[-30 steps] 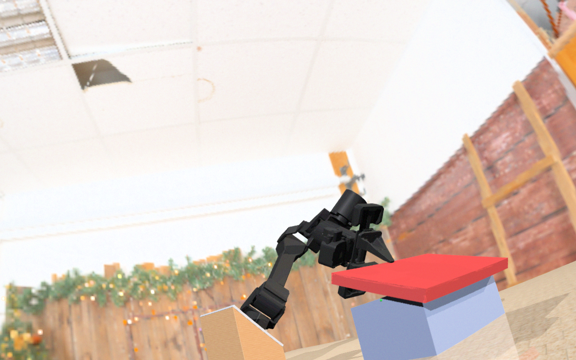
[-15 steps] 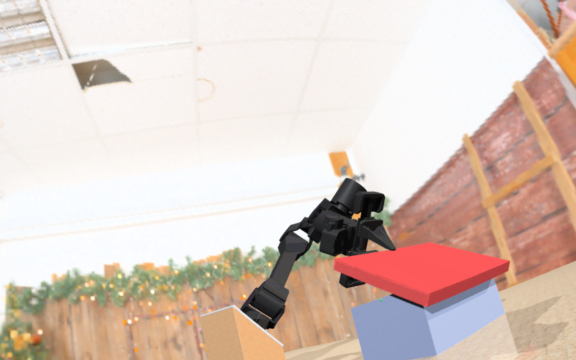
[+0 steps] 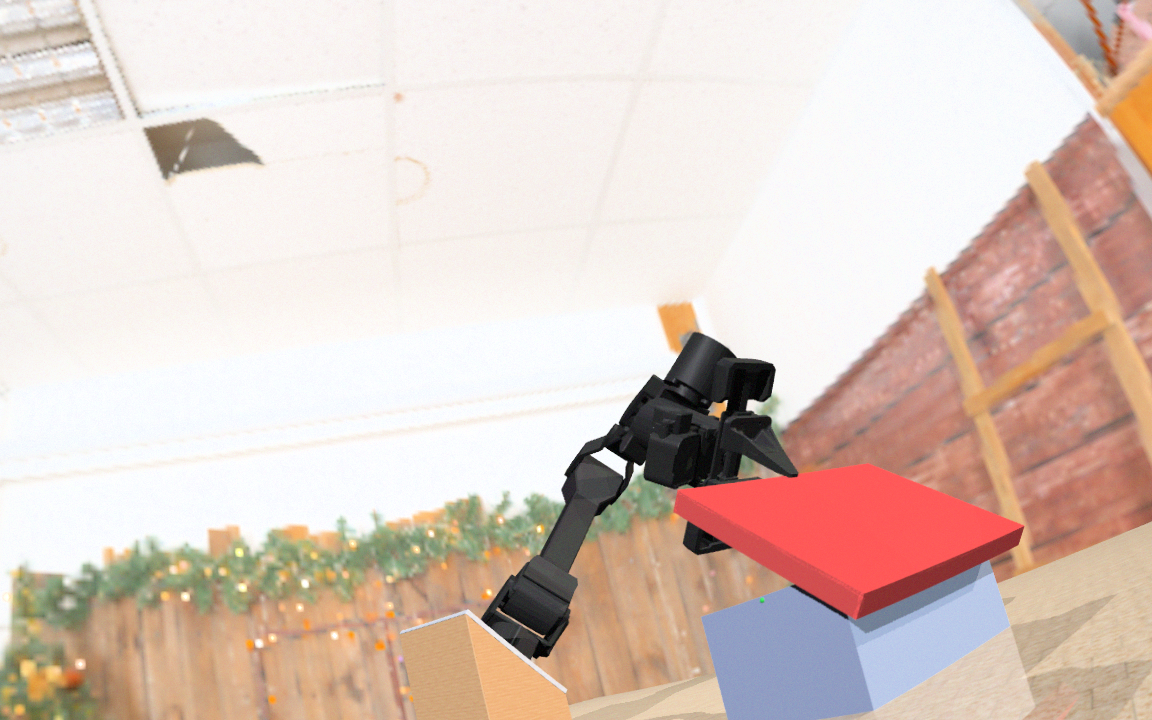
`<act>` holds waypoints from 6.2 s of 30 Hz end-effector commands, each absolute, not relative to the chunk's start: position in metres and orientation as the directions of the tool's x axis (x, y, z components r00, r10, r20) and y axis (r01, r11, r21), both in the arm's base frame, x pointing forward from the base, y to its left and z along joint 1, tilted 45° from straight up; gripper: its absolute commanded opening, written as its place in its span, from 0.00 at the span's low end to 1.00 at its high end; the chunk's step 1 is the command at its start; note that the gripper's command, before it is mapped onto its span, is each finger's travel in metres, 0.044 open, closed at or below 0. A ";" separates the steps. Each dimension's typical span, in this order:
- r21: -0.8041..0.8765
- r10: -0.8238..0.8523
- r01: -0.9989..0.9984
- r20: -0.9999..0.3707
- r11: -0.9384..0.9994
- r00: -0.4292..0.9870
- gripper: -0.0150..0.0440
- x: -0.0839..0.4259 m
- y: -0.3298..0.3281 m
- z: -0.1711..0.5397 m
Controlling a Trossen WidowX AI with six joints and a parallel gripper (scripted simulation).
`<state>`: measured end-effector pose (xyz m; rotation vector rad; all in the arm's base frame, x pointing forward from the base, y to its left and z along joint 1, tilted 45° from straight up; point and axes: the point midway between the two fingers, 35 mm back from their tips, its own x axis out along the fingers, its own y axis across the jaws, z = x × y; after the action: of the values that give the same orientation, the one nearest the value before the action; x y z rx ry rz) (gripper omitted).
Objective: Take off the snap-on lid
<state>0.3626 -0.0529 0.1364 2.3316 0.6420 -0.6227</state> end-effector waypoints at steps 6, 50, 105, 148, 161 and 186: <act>0.449 0.277 0.578 -0.572 -0.681 0.772 0.25 0.367 -0.065 0.145; 0.449 0.276 0.578 -0.574 -0.681 0.771 0.25 0.360 -0.101 0.166; 0.452 0.274 0.579 -0.576 -0.679 0.770 0.25 0.319 -0.173 0.093; 0.454 0.271 0.579 -0.578 -0.677 0.770 0.25 0.286 -0.229 0.037; 0.455 0.270 0.579 -0.578 -0.676 0.770 0.25 0.276 -0.247 0.020; 0.457 0.268 0.580 -0.580 -0.675 0.769 0.25 0.257 -0.280 -0.013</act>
<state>0.2597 -0.2726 -0.0090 2.3143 0.6370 -0.6395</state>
